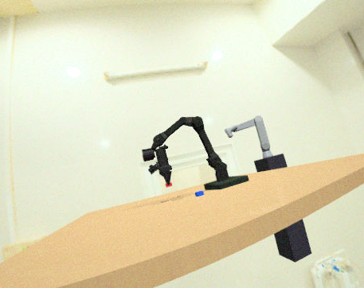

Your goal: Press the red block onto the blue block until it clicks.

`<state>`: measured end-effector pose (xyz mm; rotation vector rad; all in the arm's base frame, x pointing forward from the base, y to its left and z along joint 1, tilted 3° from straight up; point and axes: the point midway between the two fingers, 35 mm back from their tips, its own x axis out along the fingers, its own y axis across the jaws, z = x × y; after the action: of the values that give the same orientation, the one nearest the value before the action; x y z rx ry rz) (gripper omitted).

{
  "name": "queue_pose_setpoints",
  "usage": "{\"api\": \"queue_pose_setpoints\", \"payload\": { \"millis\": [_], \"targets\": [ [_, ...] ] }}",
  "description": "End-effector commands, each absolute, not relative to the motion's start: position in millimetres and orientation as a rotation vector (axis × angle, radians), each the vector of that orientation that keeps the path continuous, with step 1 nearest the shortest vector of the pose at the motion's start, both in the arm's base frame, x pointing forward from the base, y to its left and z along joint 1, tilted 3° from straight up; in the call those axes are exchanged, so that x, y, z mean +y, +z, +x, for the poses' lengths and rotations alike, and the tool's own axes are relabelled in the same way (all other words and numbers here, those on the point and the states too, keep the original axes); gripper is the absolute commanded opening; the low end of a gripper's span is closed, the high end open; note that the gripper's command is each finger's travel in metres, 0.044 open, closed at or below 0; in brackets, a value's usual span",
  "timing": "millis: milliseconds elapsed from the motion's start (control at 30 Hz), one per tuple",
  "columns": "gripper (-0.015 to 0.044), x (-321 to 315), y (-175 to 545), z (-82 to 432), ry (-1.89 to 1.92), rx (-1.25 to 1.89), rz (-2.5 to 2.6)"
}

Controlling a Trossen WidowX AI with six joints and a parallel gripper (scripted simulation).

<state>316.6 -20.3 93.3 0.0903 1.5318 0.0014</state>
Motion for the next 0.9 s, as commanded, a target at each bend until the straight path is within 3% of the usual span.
{"api": "queue_pose_setpoints", "payload": {
  "millis": [0, 333, 867],
  "targets": [
    [0.0, -20, 113, 316, -0.005, 1.522, 0.089],
    [0.0, -16, 139, 310, -0.003, 1.522, 0.087],
    [0.0, 55, 119, 283, 0.046, 1.524, 0.042]
  ]
}}
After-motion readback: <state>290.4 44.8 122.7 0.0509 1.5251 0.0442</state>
